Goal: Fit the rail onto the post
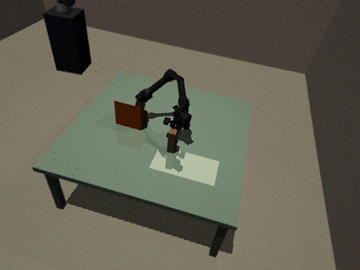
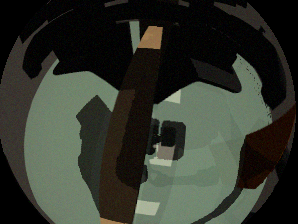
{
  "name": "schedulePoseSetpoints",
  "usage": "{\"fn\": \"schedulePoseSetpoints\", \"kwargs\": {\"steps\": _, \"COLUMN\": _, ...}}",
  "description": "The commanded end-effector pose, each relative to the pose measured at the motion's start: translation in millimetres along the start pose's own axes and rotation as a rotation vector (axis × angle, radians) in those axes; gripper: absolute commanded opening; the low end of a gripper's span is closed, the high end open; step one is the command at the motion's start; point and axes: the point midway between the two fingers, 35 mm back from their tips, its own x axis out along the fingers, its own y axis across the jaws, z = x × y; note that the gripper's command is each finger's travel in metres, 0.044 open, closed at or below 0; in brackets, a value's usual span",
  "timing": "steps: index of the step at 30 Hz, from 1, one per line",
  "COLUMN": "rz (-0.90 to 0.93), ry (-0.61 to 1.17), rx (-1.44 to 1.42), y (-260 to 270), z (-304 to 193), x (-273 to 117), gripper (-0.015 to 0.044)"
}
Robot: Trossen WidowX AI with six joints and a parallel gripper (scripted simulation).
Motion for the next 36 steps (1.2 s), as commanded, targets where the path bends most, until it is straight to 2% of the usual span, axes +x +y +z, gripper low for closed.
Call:
{"fn": "schedulePoseSetpoints", "kwargs": {"steps": 1, "rz": -0.009, "ry": 0.009, "rx": -0.001, "y": -0.5, "z": -5.4, "x": -3.7, "gripper": 0.0000}}
{"fn": "schedulePoseSetpoints", "kwargs": {"steps": 36, "rz": -0.009, "ry": 0.009, "rx": -0.001, "y": -0.5, "z": -5.9, "x": -5.9, "gripper": 0.0000}}
